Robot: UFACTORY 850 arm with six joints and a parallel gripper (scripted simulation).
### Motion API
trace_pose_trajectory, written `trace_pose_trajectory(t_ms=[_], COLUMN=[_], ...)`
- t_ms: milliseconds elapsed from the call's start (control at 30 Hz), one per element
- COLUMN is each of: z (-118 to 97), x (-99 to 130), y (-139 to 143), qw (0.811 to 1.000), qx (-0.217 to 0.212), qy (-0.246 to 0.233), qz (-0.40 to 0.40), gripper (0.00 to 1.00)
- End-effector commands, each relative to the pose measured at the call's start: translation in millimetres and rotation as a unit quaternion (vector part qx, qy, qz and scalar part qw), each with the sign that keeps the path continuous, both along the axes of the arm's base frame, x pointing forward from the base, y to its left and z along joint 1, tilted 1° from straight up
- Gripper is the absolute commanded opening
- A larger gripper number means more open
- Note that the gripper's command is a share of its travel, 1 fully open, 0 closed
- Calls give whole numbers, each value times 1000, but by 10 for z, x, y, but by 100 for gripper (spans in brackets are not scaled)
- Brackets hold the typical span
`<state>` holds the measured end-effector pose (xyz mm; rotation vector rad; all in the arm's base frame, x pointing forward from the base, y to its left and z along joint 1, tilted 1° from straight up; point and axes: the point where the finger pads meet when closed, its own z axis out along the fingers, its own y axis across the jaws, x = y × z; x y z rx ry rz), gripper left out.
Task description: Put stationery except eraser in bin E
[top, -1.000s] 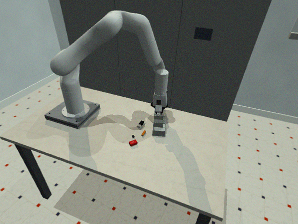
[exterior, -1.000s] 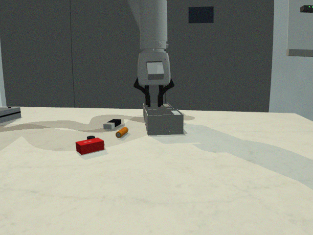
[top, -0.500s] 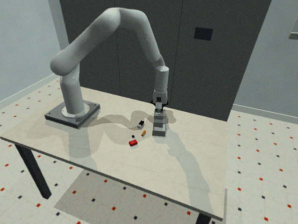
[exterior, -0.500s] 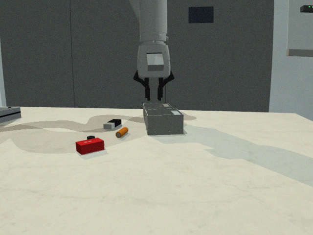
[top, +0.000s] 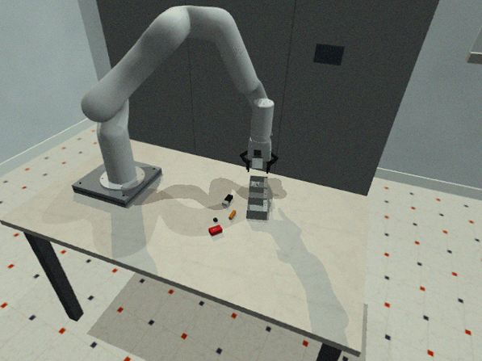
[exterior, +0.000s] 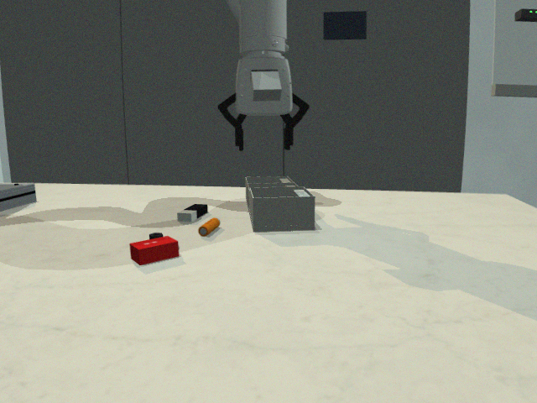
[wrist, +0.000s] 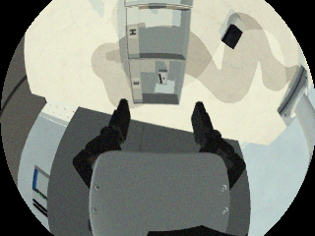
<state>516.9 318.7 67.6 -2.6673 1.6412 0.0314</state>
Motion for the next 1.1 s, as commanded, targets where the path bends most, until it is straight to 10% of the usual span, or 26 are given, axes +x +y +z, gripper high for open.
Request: trace_pose_trajectory(t_ms=[0, 1067], z=[191, 1142], x=[9, 20], y=[1, -18], qw=[1000, 1000], qx=[1, 1], qy=[-1, -1], qz=[0, 0], gripper=[100, 100])
